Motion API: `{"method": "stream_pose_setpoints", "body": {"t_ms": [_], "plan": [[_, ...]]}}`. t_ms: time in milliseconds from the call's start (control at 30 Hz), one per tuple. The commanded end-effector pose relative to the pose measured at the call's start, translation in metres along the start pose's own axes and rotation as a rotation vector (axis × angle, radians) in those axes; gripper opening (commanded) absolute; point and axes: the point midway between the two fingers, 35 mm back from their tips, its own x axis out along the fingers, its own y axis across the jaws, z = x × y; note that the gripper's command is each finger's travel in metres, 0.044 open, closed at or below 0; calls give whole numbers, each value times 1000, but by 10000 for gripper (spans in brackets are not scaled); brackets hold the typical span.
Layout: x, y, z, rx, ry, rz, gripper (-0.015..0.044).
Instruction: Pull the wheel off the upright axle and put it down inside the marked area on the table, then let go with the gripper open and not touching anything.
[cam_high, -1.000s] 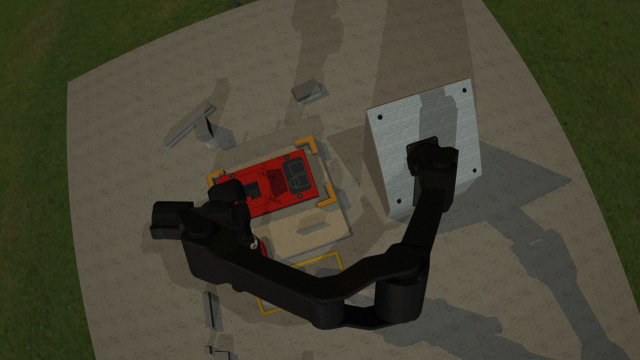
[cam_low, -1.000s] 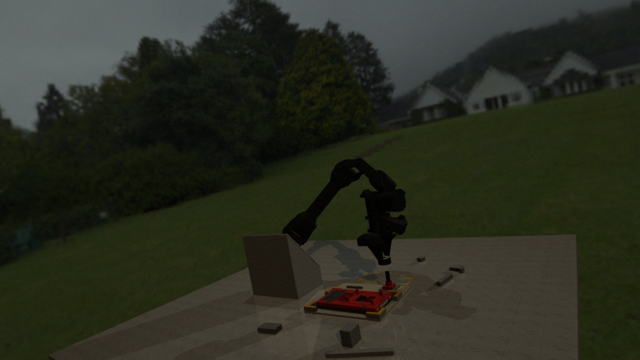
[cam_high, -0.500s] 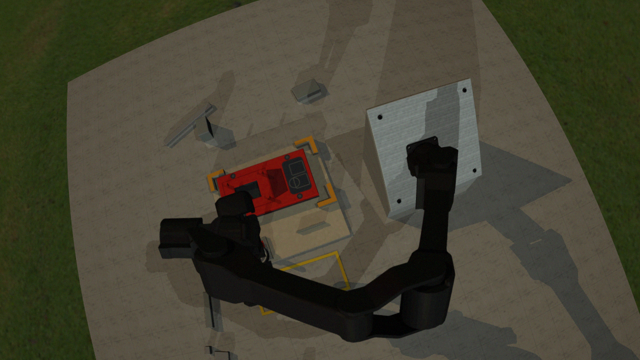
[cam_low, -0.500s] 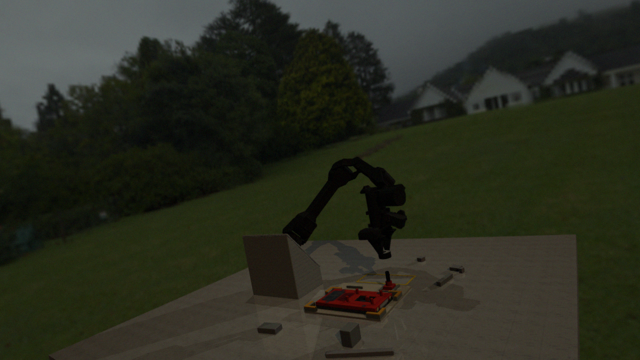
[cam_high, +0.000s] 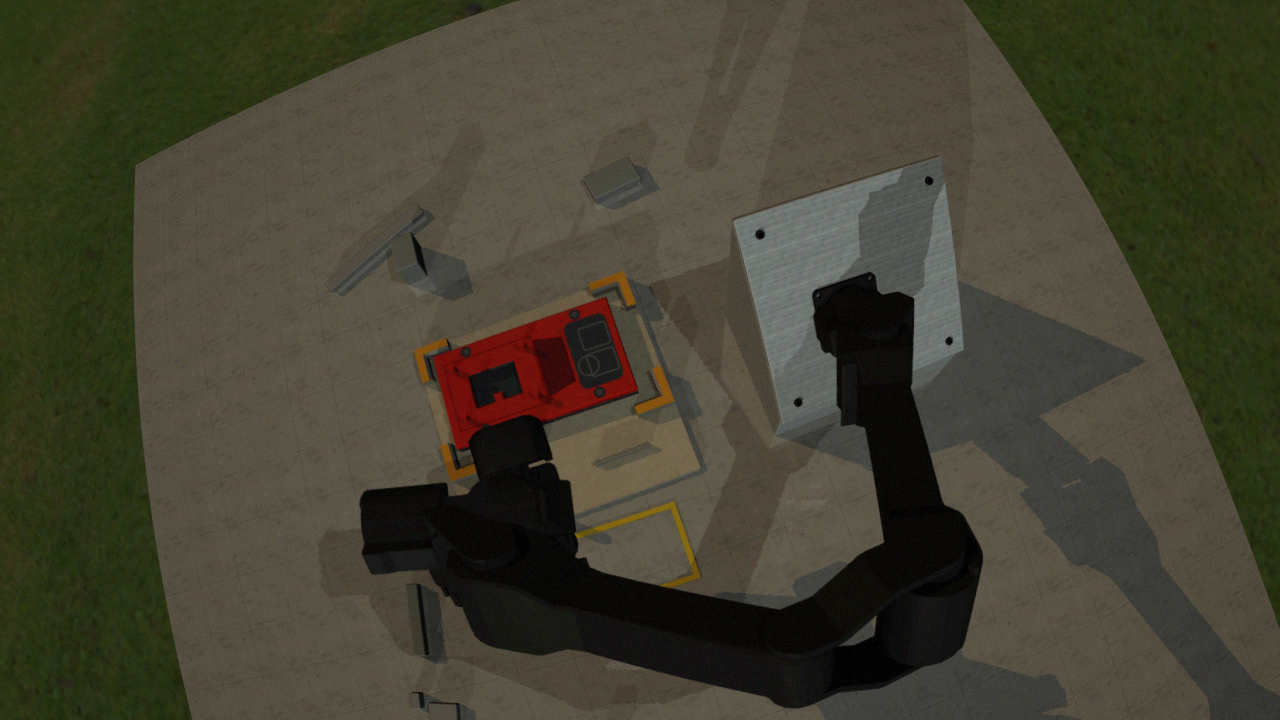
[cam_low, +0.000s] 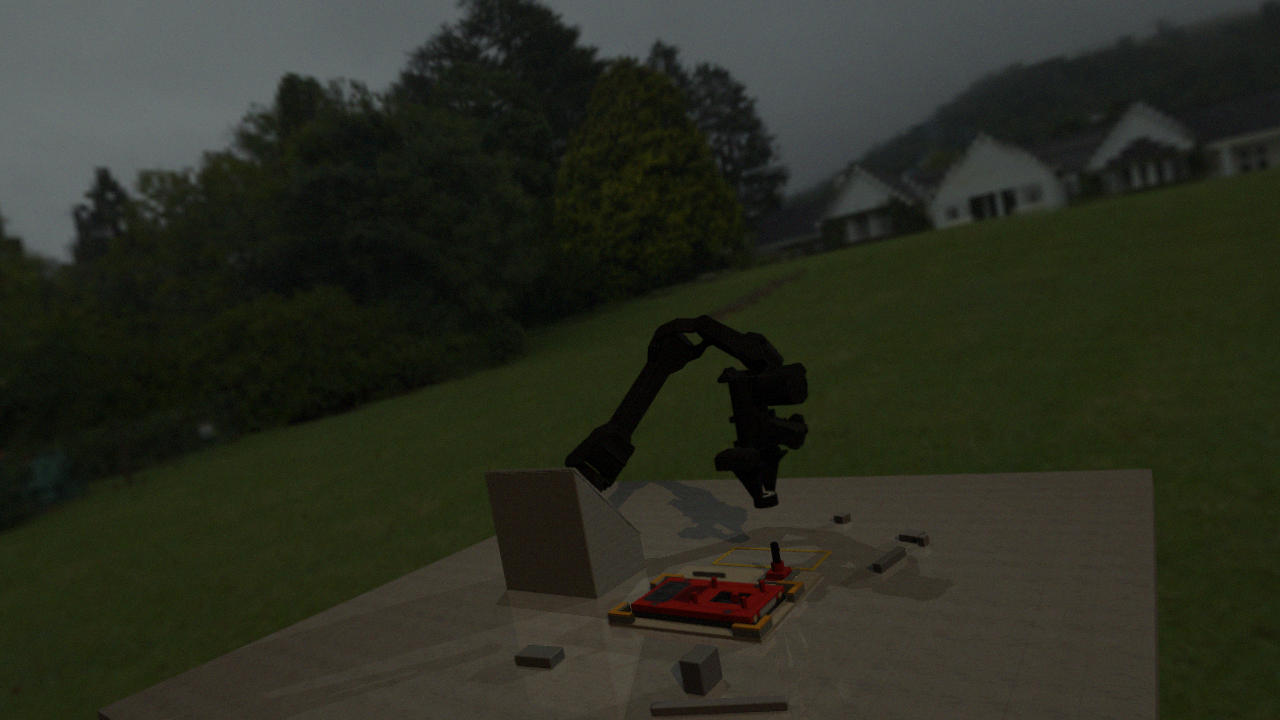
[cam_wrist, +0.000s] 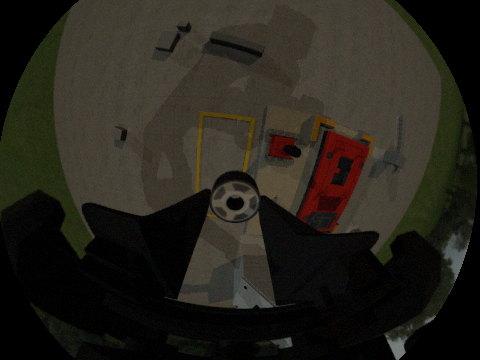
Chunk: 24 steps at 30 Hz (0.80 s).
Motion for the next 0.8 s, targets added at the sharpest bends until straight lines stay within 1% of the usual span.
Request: {"method": "stream_pose_setpoints", "body": {"t_ms": [0, 333, 633, 767], "plan": [[1, 10, -9, 9, 6, 5, 0], [3, 22, -20, 8, 6, 6, 0], [24, 22, -20, 8, 6, 6, 0], [42, 22, -18, 8, 6, 4, 0]]}}
